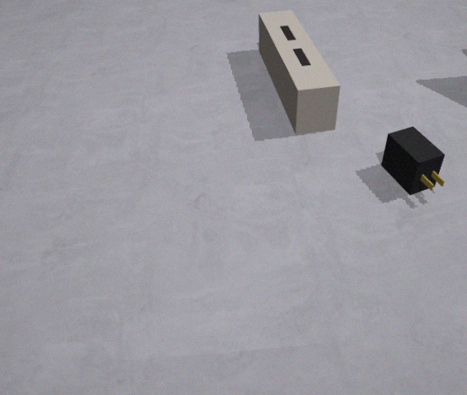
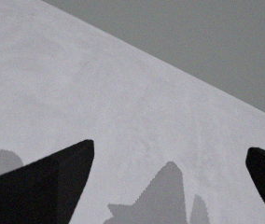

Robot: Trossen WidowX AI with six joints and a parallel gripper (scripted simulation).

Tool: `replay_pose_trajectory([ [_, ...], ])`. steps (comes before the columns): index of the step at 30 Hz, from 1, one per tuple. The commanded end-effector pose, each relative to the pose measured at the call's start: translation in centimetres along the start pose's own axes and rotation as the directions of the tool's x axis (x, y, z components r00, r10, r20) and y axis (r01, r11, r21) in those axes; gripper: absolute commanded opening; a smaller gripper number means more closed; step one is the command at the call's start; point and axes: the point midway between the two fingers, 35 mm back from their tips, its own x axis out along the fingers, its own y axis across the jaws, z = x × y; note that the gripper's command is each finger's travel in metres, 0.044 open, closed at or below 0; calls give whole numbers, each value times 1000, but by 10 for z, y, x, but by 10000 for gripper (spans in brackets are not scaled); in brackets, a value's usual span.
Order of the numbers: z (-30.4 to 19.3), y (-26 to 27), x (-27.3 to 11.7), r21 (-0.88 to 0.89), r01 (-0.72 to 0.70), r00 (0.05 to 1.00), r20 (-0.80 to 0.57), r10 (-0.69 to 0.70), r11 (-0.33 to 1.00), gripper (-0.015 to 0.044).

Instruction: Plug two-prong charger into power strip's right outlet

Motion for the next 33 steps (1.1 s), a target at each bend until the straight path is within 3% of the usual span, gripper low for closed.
replay_pose_trajectory([
  [1, 1, 0, 0, -2, -2, 1000, 2, 2, 1000, 426],
  [20, 61, 42, -47, -196, -135, 966, 190, 173, 971, 440],
  [33, 98, 80, -95, -419, -196, 890, 305, 340, 887, 440],
])
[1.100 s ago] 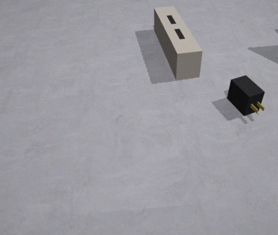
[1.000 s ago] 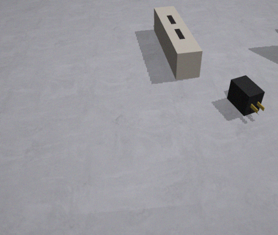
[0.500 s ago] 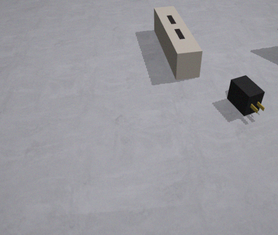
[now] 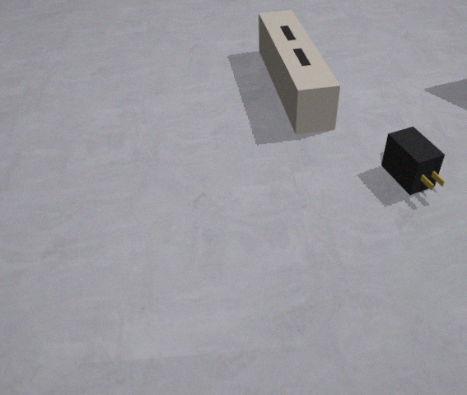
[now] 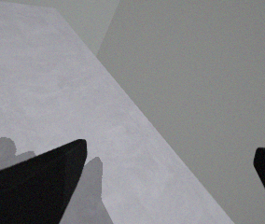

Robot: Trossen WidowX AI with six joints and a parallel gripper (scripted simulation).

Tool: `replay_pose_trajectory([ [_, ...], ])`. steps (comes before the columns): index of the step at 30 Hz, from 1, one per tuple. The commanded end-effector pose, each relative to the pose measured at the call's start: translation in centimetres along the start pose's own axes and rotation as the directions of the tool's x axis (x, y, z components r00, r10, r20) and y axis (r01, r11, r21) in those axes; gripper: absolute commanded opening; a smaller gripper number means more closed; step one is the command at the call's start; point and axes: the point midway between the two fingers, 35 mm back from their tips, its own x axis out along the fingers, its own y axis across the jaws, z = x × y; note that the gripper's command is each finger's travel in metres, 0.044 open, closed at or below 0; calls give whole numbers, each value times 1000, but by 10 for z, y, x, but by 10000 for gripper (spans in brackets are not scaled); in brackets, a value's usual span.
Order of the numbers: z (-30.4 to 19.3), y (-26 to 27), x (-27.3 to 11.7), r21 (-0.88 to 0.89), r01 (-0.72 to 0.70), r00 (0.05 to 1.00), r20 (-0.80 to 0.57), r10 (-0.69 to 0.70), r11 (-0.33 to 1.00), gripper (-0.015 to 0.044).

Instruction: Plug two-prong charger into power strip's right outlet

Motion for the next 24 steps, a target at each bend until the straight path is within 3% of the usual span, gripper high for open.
replay_pose_trajectory([
  [1, 16, 8, -7, -54, -33, 998, 46, 36, 998, 440],
  [24, 86, 74, -78, -387, -175, 924, 253, 287, 905, 440],
])
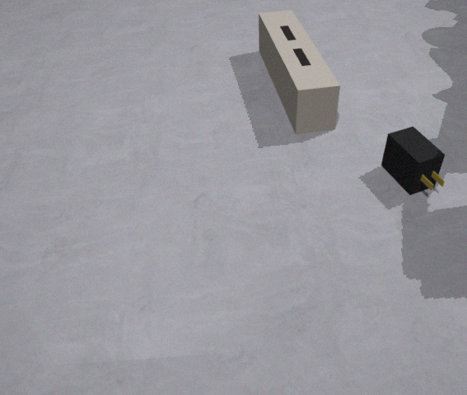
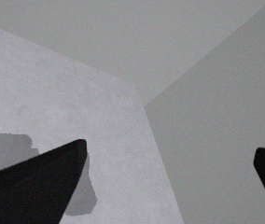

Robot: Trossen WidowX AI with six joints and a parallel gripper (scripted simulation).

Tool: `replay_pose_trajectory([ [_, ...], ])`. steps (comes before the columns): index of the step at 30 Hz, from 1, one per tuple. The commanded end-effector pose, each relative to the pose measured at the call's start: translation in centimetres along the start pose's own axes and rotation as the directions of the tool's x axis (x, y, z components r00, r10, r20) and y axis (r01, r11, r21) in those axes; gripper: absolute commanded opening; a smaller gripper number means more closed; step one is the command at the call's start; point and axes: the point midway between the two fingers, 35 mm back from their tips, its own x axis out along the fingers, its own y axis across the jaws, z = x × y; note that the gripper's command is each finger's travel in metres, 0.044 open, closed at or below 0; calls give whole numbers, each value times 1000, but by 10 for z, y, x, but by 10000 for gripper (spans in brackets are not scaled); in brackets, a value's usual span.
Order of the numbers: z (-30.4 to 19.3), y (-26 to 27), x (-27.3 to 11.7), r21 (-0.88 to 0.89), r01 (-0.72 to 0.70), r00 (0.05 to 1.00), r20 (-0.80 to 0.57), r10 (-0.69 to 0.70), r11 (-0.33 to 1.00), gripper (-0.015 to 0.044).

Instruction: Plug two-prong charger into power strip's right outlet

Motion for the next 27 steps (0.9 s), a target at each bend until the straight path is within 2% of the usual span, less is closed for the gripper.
replay_pose_trajectory([
  [1, 16, 7, -7, -58, -31, 998, 43, 34, 998, 440],
  [14, 70, 42, -42, -300, -114, 969, 177, 173, 947, 440],
  [27, 112, 81, -89, -534, -140, 908, 267, 323, 834, 440],
])
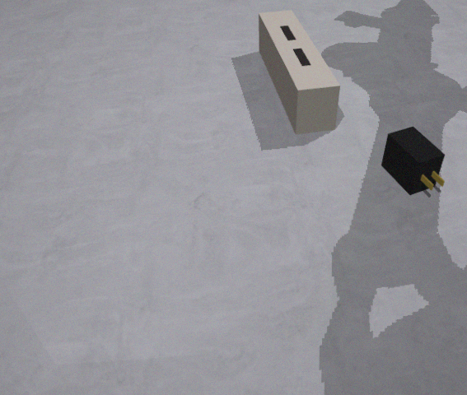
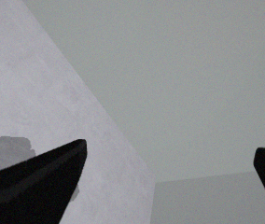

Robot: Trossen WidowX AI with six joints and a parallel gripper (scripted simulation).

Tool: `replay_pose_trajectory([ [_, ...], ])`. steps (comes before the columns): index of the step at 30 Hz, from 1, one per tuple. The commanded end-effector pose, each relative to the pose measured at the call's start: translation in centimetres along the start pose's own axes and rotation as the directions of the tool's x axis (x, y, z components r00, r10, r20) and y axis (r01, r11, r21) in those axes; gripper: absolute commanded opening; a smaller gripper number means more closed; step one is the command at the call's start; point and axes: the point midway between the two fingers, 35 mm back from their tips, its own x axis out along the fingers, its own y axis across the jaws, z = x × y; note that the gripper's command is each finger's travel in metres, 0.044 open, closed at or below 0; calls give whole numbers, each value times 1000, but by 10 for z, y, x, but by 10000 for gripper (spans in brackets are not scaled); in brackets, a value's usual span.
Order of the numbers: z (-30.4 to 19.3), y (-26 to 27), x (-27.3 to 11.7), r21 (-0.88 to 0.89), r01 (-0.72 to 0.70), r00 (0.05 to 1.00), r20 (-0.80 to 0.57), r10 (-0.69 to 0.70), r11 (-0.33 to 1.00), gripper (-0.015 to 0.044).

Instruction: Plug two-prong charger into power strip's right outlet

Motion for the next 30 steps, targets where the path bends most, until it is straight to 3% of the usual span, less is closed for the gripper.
replay_pose_trajectory([
  [1, 18, 6, -7, -66, -25, 999, 42, 27, 998, 440],
  [16, 84, 42, -47, -352, -98, 967, 186, 172, 931, 440],
  [30, 131, 88, -94, -605, -116, 905, 263, 335, 788, 440],
])
